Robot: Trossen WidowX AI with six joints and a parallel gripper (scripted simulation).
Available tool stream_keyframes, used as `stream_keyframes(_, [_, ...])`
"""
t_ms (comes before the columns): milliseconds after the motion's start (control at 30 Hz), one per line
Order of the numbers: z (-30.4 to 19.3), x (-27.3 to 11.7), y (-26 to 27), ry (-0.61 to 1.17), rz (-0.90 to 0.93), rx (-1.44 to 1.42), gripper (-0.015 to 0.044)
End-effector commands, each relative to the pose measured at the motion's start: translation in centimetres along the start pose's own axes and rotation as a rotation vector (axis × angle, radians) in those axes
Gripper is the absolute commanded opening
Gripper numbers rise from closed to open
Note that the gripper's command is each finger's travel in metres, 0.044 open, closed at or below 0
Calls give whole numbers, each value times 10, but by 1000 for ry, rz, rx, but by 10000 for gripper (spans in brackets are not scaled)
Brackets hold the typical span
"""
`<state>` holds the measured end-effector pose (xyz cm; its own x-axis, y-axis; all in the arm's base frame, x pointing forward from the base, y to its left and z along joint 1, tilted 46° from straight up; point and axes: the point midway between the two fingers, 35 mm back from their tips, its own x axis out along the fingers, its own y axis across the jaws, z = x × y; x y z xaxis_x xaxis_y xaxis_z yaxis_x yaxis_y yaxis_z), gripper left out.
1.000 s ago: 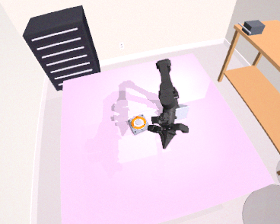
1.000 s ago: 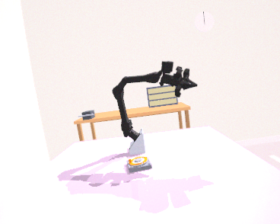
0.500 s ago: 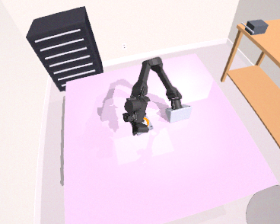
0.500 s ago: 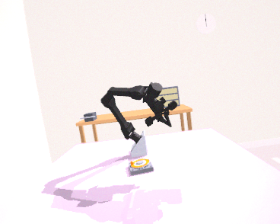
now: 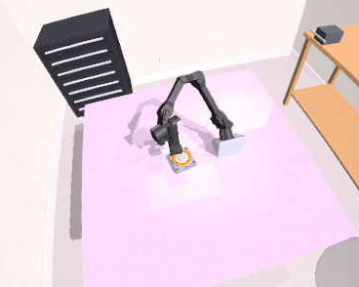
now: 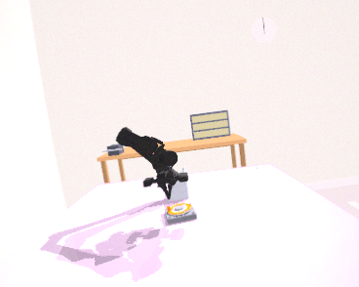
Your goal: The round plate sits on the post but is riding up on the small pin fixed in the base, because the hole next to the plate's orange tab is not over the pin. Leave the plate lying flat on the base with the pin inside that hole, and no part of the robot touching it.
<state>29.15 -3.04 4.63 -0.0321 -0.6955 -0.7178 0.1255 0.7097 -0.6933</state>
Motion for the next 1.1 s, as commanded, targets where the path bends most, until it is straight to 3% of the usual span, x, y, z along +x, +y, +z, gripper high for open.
stream_keyframes(0, [-9, 4, -14, 31, -32, -17, 0])
stream_keyframes(467, [-12, 52, -16, 31, -34, -17, 0])
stream_keyframes(1067, [-30, 52, -20, 32, -35, -18, 0])
